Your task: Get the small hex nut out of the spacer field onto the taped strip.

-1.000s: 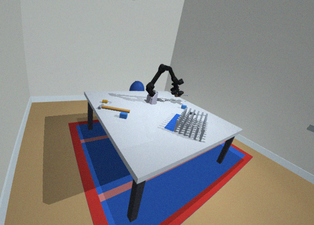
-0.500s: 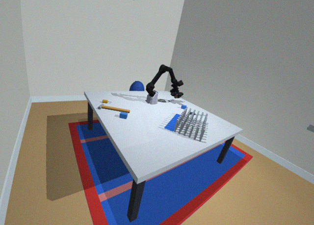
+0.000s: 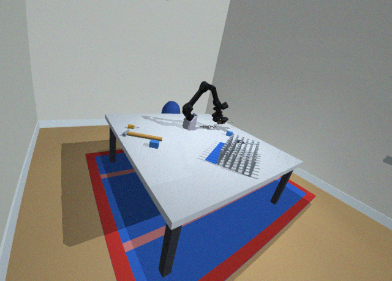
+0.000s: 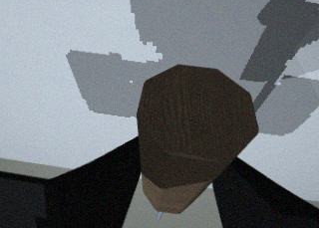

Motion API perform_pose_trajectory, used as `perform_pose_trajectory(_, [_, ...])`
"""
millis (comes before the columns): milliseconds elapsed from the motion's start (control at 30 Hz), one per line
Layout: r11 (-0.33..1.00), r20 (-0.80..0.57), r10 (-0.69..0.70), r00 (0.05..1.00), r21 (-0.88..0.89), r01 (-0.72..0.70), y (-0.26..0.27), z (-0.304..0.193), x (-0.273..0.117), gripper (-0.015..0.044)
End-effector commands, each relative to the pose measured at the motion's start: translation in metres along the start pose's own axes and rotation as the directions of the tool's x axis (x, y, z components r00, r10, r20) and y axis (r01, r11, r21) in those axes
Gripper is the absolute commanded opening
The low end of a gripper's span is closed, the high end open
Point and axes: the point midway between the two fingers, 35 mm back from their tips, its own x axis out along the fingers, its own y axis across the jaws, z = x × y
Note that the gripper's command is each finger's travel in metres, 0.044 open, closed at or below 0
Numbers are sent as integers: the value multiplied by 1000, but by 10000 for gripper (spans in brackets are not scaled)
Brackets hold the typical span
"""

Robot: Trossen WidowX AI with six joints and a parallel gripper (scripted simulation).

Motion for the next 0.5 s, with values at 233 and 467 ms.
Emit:
perform_pose_trajectory(233, [1000, -3, 4, 1000, -4, -4, 0, 9, 10, 0])
perform_pose_trajectory(467, [1000, -2, 5, 1000, -4, -5, 0, 15, 16, 0])
